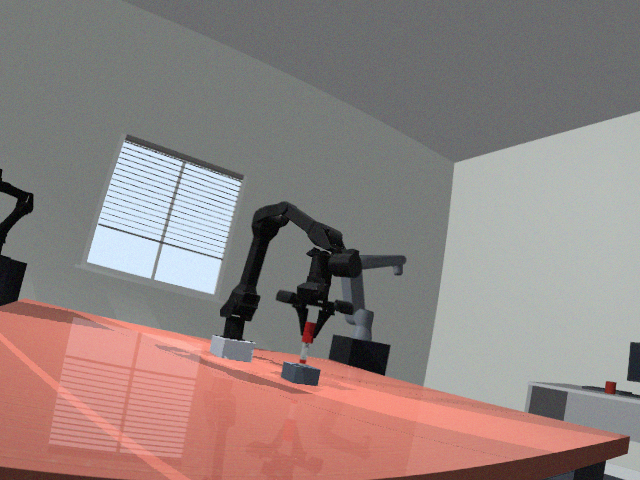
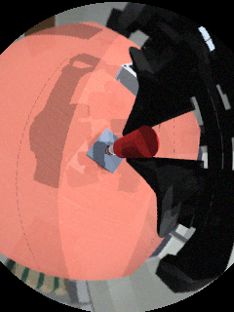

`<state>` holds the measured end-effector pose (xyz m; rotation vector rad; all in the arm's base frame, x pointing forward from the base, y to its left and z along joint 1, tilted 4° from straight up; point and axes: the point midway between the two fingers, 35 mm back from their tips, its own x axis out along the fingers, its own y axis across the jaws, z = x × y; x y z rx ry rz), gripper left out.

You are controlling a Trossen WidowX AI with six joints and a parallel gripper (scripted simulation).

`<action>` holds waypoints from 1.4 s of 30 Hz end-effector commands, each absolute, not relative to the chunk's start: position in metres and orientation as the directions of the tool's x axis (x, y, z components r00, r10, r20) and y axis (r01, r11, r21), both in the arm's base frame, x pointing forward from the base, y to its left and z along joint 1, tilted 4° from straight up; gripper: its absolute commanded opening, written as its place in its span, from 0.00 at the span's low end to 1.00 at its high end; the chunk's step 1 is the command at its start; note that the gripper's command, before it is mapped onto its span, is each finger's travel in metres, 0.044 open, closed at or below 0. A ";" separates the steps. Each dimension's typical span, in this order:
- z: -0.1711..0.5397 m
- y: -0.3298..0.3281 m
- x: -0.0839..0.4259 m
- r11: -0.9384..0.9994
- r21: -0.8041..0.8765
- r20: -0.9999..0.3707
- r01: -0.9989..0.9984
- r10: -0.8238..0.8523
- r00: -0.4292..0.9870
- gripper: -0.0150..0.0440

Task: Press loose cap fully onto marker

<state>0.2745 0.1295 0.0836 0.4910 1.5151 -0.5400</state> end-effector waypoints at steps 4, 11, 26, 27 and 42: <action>0.071 0.129 0.273 0.788 -0.033 -0.999 0.615 -0.026 -0.019 0.25; 0.060 0.129 0.273 0.788 -0.033 -0.999 0.615 -0.026 -0.020 0.25; 0.048 0.128 0.272 0.788 -0.033 -0.999 0.615 -0.026 -0.020 0.25; 0.048 0.128 0.272 0.788 -0.033 -0.999 0.615 -0.026 -0.020 0.25; 0.049 0.128 0.272 0.790 -0.035 -0.999 0.613 -0.029 -0.020 0.83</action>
